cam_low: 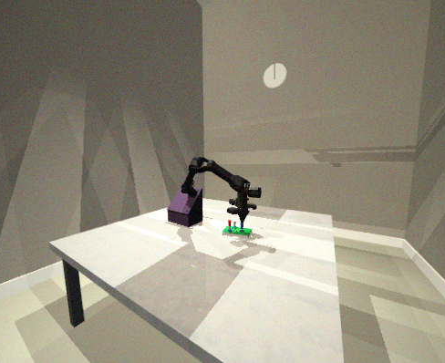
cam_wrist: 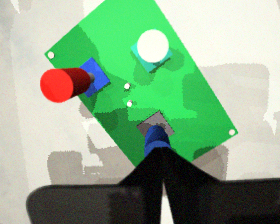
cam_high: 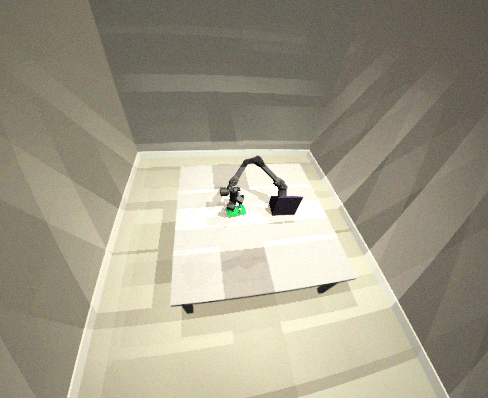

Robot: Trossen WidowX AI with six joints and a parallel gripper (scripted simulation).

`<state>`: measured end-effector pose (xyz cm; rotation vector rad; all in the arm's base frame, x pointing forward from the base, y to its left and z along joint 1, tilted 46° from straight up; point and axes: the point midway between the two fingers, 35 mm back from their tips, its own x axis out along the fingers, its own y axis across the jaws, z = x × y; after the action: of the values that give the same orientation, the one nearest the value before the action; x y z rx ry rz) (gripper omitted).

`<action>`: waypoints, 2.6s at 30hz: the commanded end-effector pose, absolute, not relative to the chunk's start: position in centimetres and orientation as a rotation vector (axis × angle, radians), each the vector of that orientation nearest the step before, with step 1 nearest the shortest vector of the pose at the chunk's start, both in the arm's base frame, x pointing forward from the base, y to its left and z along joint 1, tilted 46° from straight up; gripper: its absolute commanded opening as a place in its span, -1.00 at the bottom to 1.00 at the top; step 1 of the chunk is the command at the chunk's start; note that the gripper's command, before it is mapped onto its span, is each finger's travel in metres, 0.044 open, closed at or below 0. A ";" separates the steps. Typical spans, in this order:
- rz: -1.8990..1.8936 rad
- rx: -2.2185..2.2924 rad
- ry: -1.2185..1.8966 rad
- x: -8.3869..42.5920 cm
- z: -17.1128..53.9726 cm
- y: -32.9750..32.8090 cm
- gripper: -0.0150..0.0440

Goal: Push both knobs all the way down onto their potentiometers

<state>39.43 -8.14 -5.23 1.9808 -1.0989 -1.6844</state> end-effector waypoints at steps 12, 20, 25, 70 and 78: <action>-1.684 1.974 -1.101 39.4 -5.2 -8.3 -0.49; -1.684 1.974 -1.101 39.4 -5.2 -8.4 -0.49; -1.684 1.974 -1.101 39.4 -5.3 -8.4 -0.49; -1.684 1.974 -1.101 39.4 -5.7 -8.9 -0.49; -1.684 1.974 -1.101 39.4 -5.7 -8.9 -0.49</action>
<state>39.39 -8.32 -5.49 1.9739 -1.0904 -1.6802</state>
